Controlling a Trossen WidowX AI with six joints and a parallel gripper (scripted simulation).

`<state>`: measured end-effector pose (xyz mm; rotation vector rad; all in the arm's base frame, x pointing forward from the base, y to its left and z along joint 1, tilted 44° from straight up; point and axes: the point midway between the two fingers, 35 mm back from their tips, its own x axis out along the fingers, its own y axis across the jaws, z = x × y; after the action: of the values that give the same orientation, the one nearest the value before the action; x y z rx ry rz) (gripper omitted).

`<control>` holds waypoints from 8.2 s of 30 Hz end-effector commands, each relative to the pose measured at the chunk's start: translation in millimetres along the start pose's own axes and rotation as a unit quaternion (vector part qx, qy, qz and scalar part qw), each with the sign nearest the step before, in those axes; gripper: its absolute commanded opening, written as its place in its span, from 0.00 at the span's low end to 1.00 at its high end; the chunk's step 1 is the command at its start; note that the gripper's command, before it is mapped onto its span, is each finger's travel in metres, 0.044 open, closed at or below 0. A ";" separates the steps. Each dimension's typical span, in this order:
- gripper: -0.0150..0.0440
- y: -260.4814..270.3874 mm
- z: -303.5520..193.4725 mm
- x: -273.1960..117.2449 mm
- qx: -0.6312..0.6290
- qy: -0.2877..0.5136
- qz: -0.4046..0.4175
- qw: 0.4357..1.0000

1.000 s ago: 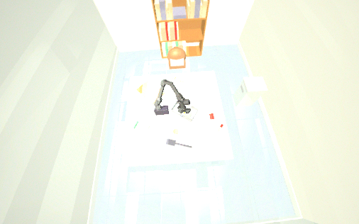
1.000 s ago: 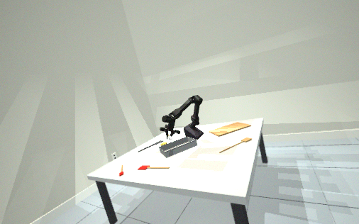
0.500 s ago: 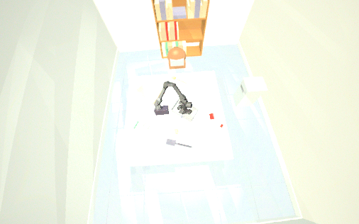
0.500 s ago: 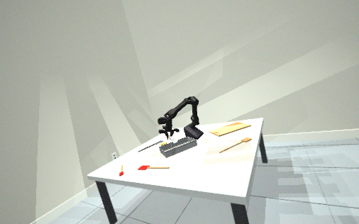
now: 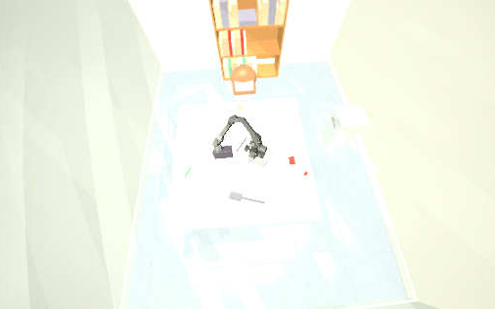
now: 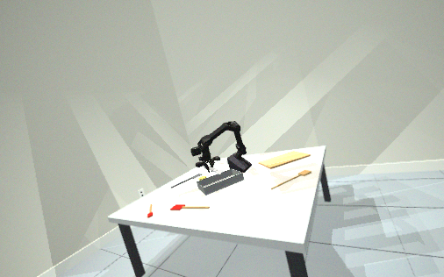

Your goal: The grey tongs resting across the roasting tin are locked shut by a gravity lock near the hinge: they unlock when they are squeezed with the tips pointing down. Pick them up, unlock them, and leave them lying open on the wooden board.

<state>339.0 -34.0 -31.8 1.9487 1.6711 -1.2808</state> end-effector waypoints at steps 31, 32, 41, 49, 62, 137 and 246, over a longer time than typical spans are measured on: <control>0.00 -65.4 -128.1 -36.7 0.172 -0.001 -0.007 0.985; 0.00 -70.2 -133.8 -38.1 0.181 -0.001 -0.007 0.983; 0.00 -118.0 -179.7 -50.1 0.259 0.001 -0.011 0.966; 0.00 -167.8 -211.9 -60.5 0.330 0.003 -0.018 0.944; 0.00 -249.8 -241.2 -77.0 0.430 0.004 -0.038 0.902; 0.00 -454.9 -215.3 -13.5 -0.765 -0.162 -0.080 0.618; 0.00 -593.7 -136.9 -98.7 -0.834 0.243 0.170 -0.466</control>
<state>-128.5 175.1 313.2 1.1250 -0.1397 -3.8898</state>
